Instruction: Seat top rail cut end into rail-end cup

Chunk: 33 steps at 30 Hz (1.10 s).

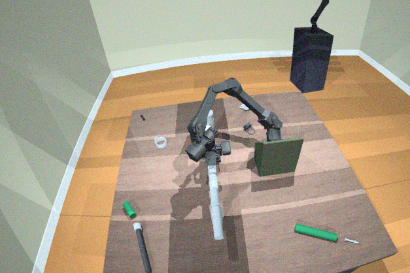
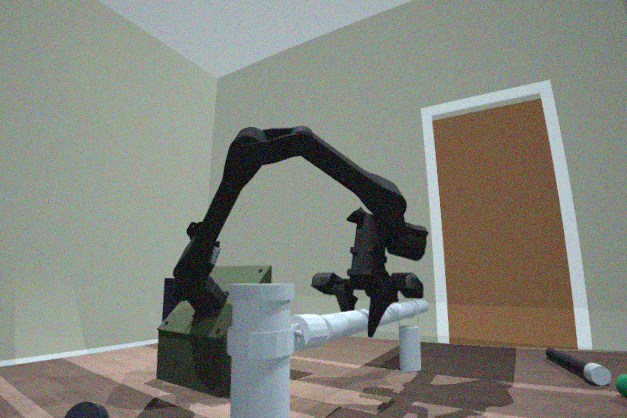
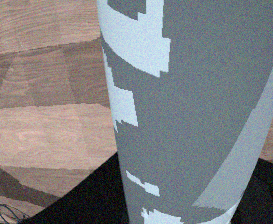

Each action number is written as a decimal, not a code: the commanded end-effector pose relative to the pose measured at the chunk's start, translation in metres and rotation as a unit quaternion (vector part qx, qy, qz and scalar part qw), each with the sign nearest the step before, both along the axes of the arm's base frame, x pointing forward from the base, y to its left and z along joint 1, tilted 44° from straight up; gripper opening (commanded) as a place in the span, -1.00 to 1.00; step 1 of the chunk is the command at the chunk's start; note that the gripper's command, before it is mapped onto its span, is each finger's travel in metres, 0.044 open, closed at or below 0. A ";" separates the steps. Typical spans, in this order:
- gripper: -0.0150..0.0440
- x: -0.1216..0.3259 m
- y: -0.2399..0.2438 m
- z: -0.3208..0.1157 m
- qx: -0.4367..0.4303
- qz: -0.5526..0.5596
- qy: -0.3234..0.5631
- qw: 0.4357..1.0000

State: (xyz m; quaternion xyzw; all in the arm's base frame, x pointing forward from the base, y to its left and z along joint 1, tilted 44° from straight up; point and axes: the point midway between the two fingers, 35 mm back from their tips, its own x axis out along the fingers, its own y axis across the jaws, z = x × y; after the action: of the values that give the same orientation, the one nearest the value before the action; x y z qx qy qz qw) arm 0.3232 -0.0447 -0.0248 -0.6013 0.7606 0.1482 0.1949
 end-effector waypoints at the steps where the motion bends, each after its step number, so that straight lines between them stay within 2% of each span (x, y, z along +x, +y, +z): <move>1: -0.49 0.002 0.001 0.004 -0.001 0.002 -0.003 1.000; 33: -0.49 -0.004 -0.014 0.012 0.001 -0.004 0.003 1.000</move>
State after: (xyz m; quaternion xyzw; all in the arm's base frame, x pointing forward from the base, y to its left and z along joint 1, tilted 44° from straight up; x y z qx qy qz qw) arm 0.3191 -0.0592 -0.0127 -0.5975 0.7633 0.1506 0.1943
